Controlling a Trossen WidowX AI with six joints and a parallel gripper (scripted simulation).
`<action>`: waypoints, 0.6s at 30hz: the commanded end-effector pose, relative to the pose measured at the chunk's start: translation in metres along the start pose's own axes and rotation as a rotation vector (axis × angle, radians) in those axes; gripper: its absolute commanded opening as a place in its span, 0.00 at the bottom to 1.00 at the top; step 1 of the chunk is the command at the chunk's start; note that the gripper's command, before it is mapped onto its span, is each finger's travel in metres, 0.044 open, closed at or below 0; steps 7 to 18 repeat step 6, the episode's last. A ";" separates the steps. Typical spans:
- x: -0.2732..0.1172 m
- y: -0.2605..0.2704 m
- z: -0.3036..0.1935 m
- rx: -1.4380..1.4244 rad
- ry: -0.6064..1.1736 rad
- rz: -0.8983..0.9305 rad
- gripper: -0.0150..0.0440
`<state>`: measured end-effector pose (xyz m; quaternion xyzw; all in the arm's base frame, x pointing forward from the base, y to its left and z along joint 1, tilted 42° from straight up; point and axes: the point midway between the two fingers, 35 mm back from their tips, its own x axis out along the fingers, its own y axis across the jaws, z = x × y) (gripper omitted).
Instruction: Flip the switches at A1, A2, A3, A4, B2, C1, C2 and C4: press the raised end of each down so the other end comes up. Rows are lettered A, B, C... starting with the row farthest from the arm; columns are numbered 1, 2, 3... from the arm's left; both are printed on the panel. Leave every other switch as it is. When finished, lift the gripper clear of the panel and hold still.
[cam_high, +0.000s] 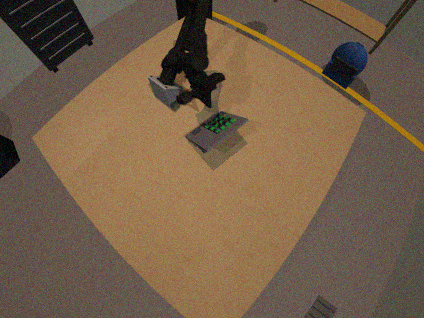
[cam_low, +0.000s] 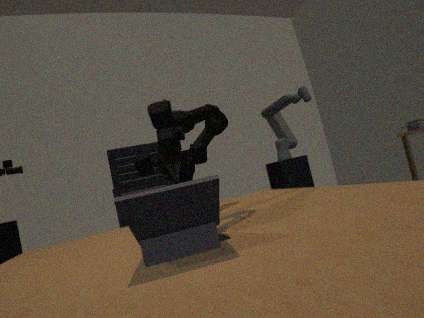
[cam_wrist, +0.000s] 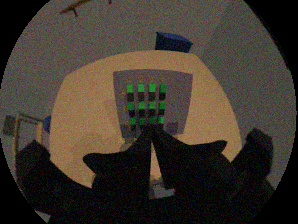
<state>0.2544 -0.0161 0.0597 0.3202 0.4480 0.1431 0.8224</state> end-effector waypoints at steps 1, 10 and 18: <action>-0.001 0.002 0.002 0.000 -0.005 -0.003 0.25; -0.001 0.002 0.002 0.000 -0.005 -0.003 0.25; -0.001 0.002 0.002 0.000 -0.005 -0.003 0.25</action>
